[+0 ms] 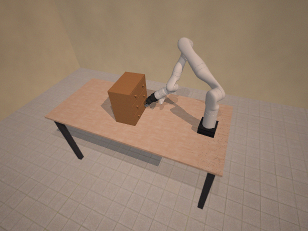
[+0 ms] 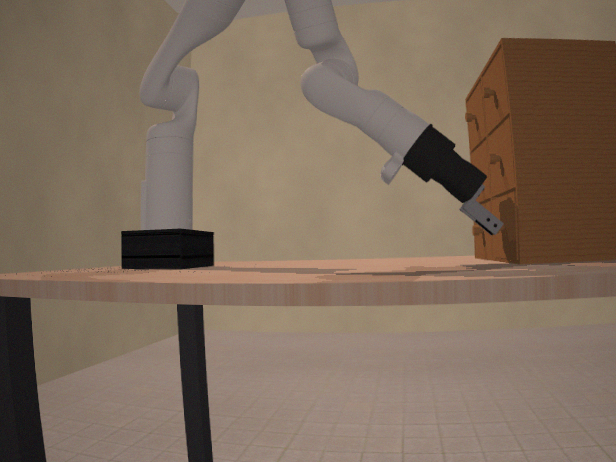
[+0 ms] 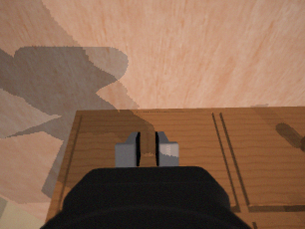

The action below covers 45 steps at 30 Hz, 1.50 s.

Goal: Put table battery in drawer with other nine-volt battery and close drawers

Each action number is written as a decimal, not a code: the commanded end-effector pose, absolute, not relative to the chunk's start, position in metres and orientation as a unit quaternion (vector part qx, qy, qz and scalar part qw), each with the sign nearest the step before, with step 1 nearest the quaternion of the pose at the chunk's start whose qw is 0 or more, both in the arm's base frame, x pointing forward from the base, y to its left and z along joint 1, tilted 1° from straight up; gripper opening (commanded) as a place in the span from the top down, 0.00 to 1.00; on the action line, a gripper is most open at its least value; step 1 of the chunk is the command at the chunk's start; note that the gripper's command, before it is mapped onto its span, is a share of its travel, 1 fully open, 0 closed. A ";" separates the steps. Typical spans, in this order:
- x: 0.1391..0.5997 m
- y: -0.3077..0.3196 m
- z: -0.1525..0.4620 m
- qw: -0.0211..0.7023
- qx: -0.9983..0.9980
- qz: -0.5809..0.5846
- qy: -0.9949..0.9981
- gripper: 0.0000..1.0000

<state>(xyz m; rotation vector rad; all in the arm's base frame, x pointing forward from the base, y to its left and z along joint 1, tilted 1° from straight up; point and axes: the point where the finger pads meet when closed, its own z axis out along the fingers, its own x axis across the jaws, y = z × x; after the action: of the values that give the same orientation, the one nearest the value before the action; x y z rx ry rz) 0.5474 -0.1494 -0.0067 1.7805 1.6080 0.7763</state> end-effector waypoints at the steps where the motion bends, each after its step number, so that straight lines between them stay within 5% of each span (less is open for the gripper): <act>1: 0.548 -0.150 -0.006 0.306 0.672 0.294 0.607 0.63; 28: 0.548 -0.150 -0.006 0.306 0.672 0.294 0.607 0.63; 45: 0.548 -0.150 -0.006 0.306 0.672 0.294 0.607 0.33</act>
<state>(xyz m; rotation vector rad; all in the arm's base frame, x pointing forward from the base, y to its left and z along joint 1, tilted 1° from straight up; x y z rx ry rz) 0.5477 -0.1493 -0.0069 1.7806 1.6082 0.7764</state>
